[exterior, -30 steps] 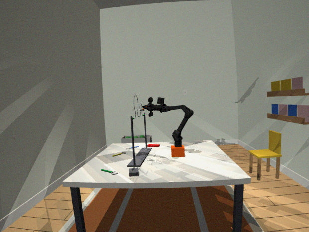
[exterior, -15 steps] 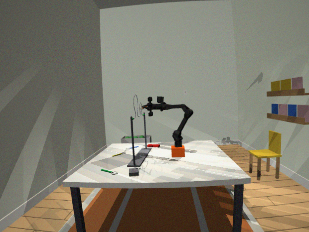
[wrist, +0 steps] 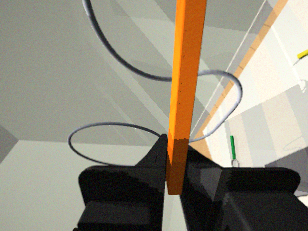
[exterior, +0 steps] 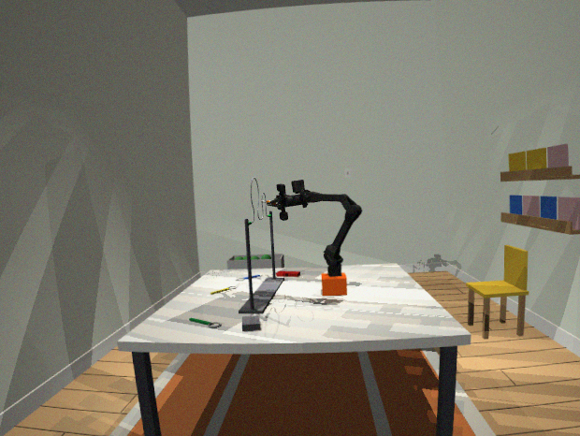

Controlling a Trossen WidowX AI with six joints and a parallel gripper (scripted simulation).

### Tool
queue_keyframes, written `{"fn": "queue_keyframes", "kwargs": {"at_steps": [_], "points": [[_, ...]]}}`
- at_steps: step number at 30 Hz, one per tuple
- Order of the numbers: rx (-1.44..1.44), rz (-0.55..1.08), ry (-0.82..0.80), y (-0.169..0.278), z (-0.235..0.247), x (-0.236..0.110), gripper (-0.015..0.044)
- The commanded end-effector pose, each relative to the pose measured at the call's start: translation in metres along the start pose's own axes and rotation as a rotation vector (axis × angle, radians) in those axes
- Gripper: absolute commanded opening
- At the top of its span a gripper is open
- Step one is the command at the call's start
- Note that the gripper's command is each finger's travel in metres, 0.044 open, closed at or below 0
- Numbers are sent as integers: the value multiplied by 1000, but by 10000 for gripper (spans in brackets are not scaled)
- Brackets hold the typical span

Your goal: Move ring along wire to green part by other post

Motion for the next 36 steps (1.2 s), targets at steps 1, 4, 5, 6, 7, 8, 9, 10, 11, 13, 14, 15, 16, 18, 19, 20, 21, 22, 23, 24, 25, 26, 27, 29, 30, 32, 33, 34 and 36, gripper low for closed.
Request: {"fn": "queue_keyframes", "kwargs": {"at_steps": [1, 4, 5, 6, 7, 8, 9, 10, 11, 13, 14, 15, 16, 18, 19, 20, 21, 22, 23, 24, 25, 26, 27, 29, 30, 32, 33, 34, 36], "points": [[-59, -2, 34, -1, -2, 1, -150], [-111, -2, 66, -1, -5, 1, -150], [-129, -2, 77, -1, -5, 1, -150], [-146, -1, 87, -1, -6, 1, -150], [-164, -1, 98, -1, -7, 1, -150], [-181, -1, 109, -1, -8, 1, -150], [-199, -1, 119, -1, -9, 1, -150], [-217, -1, 130, -1, -10, 1, -150], [-234, -1, 141, -2, -11, 1, -150], [-269, -1, 162, -2, -13, 0, -150], [-287, -1, 173, -2, -13, 0, -150], [-304, 0, 184, -2, -14, 0, -150], [-322, 0, 195, -2, -15, 0, -150], [-357, 0, 216, -3, -17, 0, -150], [-375, 0, 227, -3, -18, 0, -150], [-392, 0, 238, -3, -19, 0, -150], [-410, -1, 249, -3, -19, -1, -150], [-427, -1, 260, -4, -20, -1, -150], [-445, -1, 270, -4, -21, -1, -150], [-462, -1, 281, -4, -22, -1, -150], [-480, -1, 292, -4, -23, -1, -150], [-497, -1, 303, -5, -23, -1, -150], [-515, -1, 314, -5, -24, -2, -150], [-550, -2, 335, -6, -26, -2, -150], [-567, -2, 346, -6, -27, -2, -150], [-603, -2, 368, -7, -28, -3, -150], [-620, -2, 378, -7, -29, -3, -150], [-638, -3, 389, -8, -30, -3, -150], [-673, -3, 411, -8, -31, -4, -150]]}}
Point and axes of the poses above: the point midway between the two fingers, 35 mm back from their tips, its own x axis out along the fingers, its own z axis across the jaws, y = z × x, the point moved 5 cm from there along -x, back along the fingers, and after that the axes turned 4 degrees about -x, right-handed, at the moved point
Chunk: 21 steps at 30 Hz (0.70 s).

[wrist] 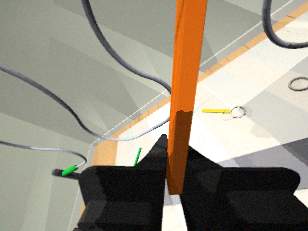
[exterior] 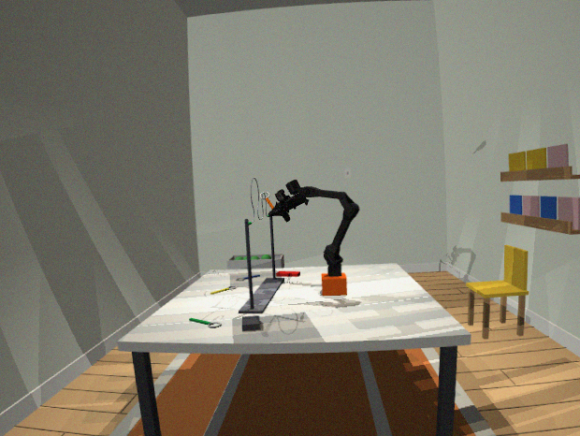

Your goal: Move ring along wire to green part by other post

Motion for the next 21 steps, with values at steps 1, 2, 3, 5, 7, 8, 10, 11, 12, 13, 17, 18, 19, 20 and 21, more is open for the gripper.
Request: {"fn": "queue_keyframes", "kwargs": {"at_steps": [1, 2, 3, 5, 7, 8, 10, 11, 12, 13, 17, 18, 19, 20, 21], "points": [[-61, -4, 37, -1, -2, 0, -150], [-78, -4, 48, -1, -3, 0, -150], [-96, -4, 59, -1, -4, 0, -150], [-131, -5, 81, -1, -6, 0, -150], [-166, -6, 102, -1, -8, 0, -150], [-184, -6, 113, -1, -9, 0, -150], [-219, -7, 135, -1, -10, 0, -150], [-236, -8, 146, -1, -11, 0, -150], [-254, -8, 157, -1, -12, 0, -150], [-271, -9, 168, -1, -13, 0, -150], [-341, -11, 212, -2, -16, 0, -150], [-359, -11, 223, -2, -17, 0, -150], [-376, -12, 233, -2, -18, -1, -150], [-394, -13, 244, -3, -19, -1, -150], [-411, -13, 255, -3, -20, -1, -150]]}}
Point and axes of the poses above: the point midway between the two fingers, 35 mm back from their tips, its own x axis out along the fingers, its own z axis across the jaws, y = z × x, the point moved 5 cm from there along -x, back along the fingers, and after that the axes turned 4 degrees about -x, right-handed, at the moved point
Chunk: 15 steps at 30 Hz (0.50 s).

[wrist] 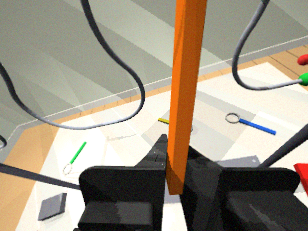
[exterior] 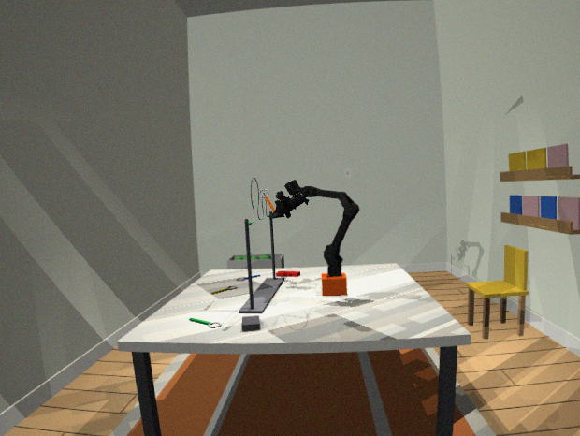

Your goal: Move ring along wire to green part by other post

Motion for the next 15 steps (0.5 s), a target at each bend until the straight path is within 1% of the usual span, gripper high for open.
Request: {"fn": "queue_keyframes", "kwargs": {"at_steps": [1, 15], "points": [[-61, -6, 38, 0, -3, -1, -150], [-307, -17, 191, 0, -15, 0, -150]]}}
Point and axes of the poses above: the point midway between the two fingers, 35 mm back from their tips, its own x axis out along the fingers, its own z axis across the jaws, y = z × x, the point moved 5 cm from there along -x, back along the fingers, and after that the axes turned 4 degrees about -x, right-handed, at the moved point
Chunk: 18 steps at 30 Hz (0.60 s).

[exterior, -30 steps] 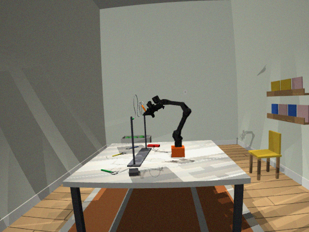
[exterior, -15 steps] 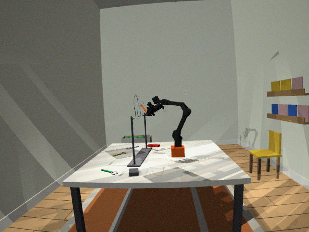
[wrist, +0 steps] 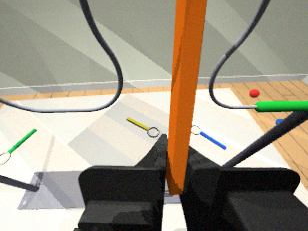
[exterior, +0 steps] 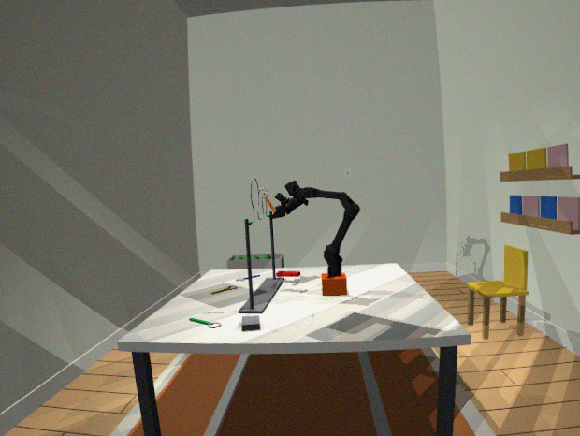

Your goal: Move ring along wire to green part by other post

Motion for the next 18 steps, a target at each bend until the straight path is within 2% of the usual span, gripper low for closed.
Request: {"fn": "queue_keyframes", "kwargs": {"at_steps": [1, 18], "points": [[-60, -9, 40, 0, -3, -2, -150], [-359, -26, 226, -1, -18, -1, -150]]}}
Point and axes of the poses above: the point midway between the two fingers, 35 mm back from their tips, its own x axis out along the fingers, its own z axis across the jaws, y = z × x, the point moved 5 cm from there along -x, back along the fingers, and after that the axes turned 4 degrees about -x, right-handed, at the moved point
